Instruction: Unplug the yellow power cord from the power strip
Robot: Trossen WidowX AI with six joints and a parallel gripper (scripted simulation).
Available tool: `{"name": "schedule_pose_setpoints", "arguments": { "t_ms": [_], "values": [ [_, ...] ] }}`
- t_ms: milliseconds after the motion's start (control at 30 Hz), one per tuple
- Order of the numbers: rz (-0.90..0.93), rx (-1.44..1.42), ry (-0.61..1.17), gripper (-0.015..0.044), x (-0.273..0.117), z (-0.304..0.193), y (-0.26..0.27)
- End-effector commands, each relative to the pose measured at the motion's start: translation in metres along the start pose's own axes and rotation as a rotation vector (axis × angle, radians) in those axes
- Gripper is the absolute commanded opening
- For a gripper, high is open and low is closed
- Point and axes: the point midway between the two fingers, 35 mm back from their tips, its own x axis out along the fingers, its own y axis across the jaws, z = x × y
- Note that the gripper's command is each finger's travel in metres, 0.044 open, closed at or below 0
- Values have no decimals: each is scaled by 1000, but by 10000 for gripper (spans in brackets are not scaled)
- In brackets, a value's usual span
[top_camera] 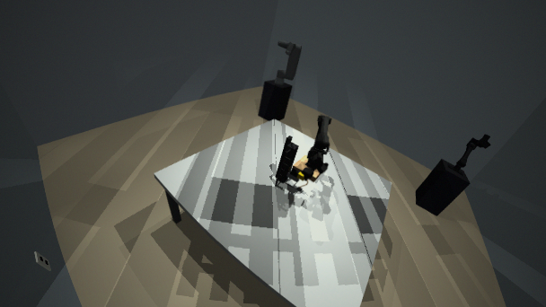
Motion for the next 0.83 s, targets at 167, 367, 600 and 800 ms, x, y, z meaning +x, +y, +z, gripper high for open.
{"name": "schedule_pose_setpoints", "arguments": {
  "t_ms": [167,367,600,800],
  "values": [
    [-3,-5,-4,440,-9,43,0],
    [-3,-5,-4,440,-9,43,0],
    [-3,-5,-4,440,-9,43,0],
    [-3,-5,-4,440,-9,43,0]
  ]
}}
